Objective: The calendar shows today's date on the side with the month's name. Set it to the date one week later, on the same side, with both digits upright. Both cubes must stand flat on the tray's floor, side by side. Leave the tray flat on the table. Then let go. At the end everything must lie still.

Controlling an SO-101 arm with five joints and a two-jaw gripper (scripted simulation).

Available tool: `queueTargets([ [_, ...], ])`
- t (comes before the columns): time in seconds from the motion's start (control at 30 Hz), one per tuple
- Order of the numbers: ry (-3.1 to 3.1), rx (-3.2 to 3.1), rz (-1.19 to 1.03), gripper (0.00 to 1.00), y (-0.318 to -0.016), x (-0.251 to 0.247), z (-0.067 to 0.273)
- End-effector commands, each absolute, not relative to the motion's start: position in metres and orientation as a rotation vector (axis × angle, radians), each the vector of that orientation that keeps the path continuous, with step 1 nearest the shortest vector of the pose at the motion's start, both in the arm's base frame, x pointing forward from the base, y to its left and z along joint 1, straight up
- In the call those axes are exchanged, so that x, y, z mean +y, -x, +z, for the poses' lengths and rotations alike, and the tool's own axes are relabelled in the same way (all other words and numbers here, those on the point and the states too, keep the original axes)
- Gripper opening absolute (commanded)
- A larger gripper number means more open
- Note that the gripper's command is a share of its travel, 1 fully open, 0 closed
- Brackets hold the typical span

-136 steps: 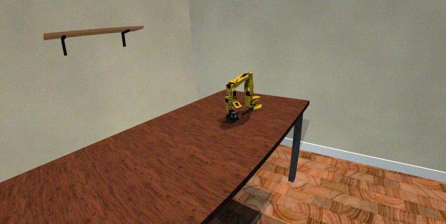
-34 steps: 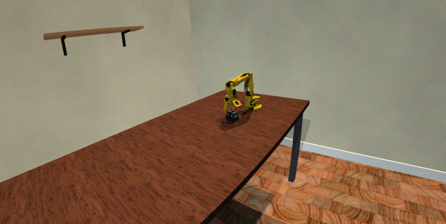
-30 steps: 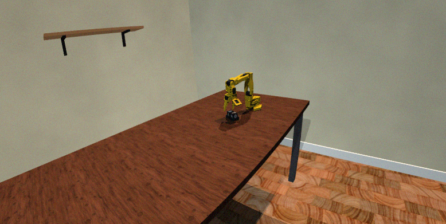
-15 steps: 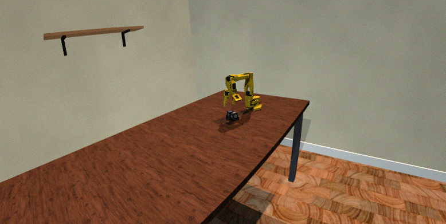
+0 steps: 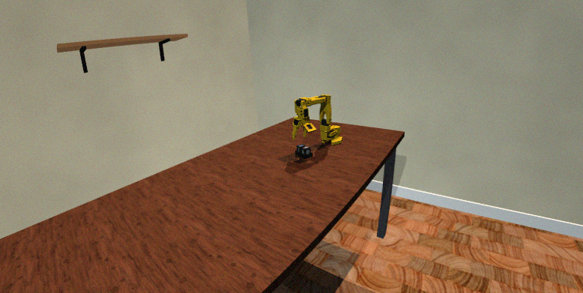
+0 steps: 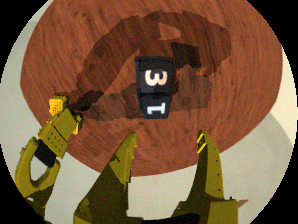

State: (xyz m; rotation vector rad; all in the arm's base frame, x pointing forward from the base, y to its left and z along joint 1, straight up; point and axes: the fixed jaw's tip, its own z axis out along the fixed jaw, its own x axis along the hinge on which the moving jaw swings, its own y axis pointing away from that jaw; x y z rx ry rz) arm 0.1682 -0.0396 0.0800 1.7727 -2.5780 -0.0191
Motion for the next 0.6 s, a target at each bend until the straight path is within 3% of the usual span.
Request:
queueTargets([
  [0.0, -1.799, -2.605, 0.043, 0.36, -0.1724, -0.0405, 0.0891],
  [0.57, -1.621, -2.759, 0.088, 0.36, -0.1689, -0.0343, 0.0966],
])
